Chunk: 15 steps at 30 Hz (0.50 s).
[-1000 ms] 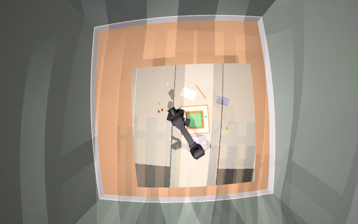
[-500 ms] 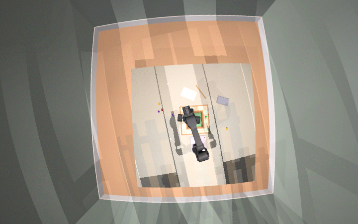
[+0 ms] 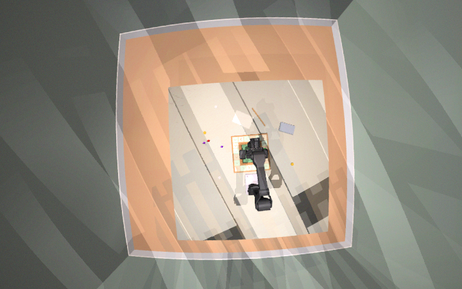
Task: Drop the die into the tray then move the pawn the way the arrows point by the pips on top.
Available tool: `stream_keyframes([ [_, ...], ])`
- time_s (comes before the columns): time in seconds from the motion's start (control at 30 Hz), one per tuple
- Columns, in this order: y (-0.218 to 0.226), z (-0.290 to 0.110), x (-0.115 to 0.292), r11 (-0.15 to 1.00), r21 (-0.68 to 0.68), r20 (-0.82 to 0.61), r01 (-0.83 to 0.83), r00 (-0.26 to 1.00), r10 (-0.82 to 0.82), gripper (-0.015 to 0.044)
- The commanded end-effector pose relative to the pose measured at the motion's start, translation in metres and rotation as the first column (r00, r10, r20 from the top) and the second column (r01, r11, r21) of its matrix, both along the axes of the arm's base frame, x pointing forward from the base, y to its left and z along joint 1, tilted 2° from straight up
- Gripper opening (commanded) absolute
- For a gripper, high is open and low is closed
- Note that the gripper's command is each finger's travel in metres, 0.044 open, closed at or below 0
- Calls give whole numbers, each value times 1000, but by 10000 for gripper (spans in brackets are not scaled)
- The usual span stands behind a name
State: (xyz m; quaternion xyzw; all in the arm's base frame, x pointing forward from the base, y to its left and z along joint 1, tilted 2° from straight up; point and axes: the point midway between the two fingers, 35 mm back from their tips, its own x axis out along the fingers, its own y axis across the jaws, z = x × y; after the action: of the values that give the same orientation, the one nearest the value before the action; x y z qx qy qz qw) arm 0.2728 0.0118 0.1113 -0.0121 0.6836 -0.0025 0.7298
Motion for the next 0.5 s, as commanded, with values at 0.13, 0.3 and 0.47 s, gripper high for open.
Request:
stream_keyframes([
  [0.13,0,-5,0,1000,0,175,-23,984,23,0],
  [0.3,1,-7,3,1000,0,339,-28,940,26,0],
  [0.47,1,-7,5,1000,3,493,-31,869,26,0],
])
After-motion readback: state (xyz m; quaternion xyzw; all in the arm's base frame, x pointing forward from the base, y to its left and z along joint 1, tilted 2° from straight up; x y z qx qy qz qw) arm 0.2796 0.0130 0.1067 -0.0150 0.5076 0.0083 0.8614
